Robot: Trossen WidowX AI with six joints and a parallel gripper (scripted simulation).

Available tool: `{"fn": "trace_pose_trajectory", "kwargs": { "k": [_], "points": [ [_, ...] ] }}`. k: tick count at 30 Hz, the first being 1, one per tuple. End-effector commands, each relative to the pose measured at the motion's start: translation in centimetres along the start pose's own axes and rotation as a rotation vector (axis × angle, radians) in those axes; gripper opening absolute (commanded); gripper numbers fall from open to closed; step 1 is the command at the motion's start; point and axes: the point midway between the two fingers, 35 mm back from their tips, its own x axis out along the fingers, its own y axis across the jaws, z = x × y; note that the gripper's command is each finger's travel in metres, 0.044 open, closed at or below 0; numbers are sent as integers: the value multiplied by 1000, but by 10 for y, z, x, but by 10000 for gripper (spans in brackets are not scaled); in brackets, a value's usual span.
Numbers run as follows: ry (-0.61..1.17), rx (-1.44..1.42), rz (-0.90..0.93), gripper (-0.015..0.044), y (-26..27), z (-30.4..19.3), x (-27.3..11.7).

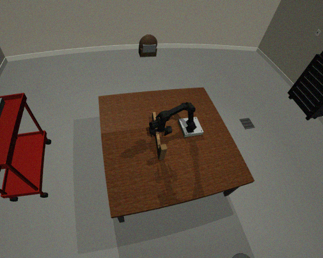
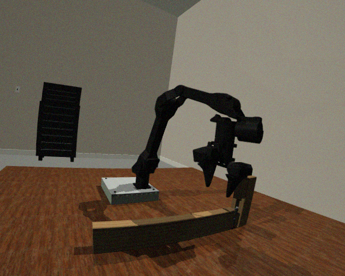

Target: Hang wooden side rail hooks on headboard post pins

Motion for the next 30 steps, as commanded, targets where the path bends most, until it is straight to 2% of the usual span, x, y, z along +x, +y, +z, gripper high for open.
{"fn": "trace_pose_trajectory", "kwargs": {
  "k": [1,5,30],
  "points": [
    [-11,16,-7,440,0,1,7],
    [-11,16,-7,440,0,1,35],
    [-11,16,-7,440,1,1,68]
  ]
}}
